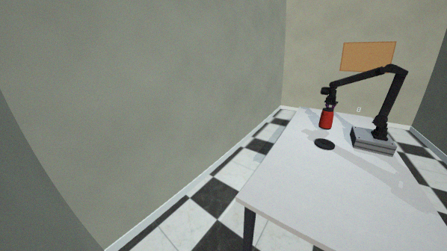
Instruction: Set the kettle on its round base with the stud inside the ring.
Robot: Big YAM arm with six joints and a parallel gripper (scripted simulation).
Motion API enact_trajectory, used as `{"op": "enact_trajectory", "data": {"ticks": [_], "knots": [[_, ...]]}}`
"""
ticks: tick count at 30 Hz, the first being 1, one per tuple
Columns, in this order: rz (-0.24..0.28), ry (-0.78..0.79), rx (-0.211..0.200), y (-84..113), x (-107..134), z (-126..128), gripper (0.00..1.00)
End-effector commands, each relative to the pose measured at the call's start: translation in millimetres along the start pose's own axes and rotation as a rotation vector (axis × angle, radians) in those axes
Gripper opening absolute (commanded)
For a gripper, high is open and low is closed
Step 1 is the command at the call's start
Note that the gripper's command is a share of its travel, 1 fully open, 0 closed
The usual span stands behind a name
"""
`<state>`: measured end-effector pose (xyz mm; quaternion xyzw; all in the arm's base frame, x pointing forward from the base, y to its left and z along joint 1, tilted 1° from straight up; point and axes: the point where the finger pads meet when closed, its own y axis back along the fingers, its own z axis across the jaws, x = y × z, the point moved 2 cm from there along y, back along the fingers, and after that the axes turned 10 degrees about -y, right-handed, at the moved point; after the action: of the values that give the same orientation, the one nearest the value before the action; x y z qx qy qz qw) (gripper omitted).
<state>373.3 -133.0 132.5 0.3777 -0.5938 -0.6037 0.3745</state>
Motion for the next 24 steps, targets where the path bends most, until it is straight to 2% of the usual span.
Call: {"op": "enact_trajectory", "data": {"ticks": [1,8,9,14,18,20,24], "knots": [[-0.012,0.004,0.053,20.1,-9,-2,0.00],[-0.012,0.004,0.049,18.1,-13,2,0.00],[-0.019,0.005,0.102,38.4,-16,-16,0.00],[-0.011,0.004,0.047,17.1,-20,7,0.00],[-0.015,0.004,0.065,23.1,-28,4,0.00],[-0.012,0.004,0.049,16.9,-30,12,0.00],[-0.013,0.004,0.044,17.2,-37,17,0.00]]}}
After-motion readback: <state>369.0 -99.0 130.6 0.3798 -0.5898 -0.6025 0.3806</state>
